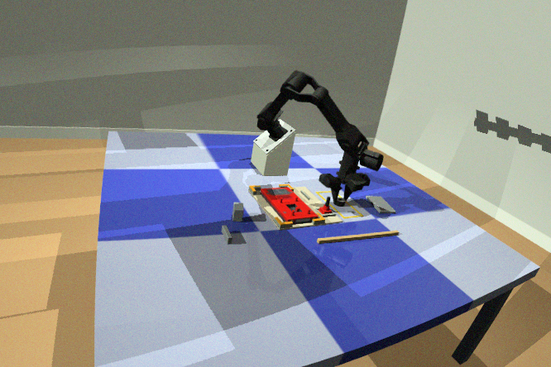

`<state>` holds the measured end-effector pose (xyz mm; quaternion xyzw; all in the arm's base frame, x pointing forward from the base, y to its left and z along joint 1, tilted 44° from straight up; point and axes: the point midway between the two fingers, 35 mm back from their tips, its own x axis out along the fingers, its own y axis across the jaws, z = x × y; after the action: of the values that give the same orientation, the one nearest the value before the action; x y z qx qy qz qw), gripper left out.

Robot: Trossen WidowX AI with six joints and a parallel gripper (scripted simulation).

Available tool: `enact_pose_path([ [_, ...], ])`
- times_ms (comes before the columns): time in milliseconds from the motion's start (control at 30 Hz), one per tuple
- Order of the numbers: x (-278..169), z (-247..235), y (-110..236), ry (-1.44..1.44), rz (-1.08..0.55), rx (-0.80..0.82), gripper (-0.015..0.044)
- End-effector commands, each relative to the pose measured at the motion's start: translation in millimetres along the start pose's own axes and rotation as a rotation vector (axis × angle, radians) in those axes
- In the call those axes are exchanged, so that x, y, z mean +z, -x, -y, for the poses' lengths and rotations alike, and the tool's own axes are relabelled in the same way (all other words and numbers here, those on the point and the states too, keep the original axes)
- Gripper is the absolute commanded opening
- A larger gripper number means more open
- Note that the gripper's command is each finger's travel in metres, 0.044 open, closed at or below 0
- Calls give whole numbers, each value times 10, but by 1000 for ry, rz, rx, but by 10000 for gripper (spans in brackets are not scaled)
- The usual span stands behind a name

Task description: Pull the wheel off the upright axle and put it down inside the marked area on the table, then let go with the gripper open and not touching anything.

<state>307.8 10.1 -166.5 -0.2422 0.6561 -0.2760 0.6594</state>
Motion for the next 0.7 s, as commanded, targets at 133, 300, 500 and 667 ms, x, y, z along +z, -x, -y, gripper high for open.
enact_pose_path([
  [133, 3, -1, 26, -1, 0, 0, 289],
  [300, 12, -13, 448, 1, 1, 1, 300],
  [500, 2, -10, 607, 2, 1, 0, 300],
  [667, -388, 127, 837, 8, 3, 4, 431],
])
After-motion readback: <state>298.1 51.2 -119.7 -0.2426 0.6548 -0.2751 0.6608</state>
